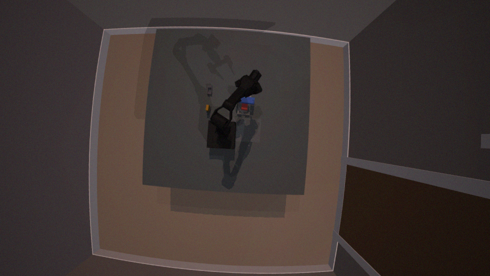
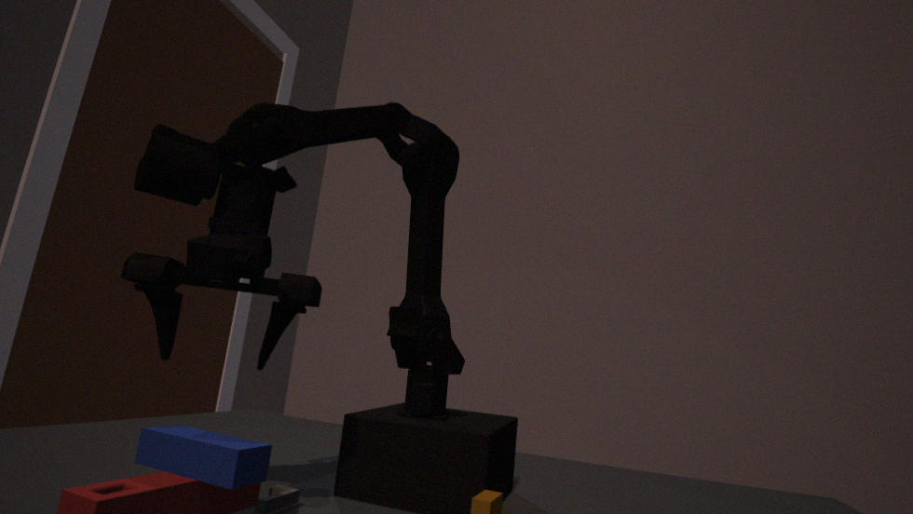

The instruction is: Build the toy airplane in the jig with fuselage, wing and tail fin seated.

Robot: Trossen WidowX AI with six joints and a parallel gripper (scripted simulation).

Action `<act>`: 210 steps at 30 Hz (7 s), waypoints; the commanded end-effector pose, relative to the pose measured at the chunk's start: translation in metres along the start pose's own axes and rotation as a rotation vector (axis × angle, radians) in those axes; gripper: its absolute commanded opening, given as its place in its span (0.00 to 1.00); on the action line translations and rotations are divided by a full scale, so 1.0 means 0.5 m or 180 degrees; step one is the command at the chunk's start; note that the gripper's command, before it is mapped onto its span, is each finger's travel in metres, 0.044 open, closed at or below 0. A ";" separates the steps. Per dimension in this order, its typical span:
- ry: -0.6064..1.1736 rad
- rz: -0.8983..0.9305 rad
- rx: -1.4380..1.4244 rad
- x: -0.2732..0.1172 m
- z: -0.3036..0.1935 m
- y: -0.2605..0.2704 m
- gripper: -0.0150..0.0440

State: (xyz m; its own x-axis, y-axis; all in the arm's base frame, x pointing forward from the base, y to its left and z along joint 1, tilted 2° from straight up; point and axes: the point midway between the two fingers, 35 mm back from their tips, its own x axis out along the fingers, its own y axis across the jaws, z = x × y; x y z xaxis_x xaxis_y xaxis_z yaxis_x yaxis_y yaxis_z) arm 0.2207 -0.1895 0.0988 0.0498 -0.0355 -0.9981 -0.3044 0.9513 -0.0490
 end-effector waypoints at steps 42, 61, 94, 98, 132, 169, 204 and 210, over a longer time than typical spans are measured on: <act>0.0001 0.0108 0.1868 -0.001 0.146 0.562 1.00; 0.0002 0.0108 0.1868 0.143 0.145 0.570 1.00; 0.0003 0.0107 0.1868 0.237 0.146 0.573 1.00; 0.0003 0.0106 0.1868 0.247 0.145 0.573 1.00; 0.0038 0.0093 0.1872 0.210 0.152 0.574 0.25; 0.0001 0.0109 0.1868 -0.014 0.146 0.565 0.25; 0.0007 0.0119 0.1924 -0.005 0.212 0.446 0.25; 0.0020 0.0118 0.1945 0.003 0.218 0.419 0.25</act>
State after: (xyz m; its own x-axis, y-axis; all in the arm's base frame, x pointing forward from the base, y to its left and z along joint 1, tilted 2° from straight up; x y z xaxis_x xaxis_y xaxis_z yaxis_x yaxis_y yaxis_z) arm 0.2559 0.0484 0.0924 0.0450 -0.0049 -0.9990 0.2975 0.9547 0.0087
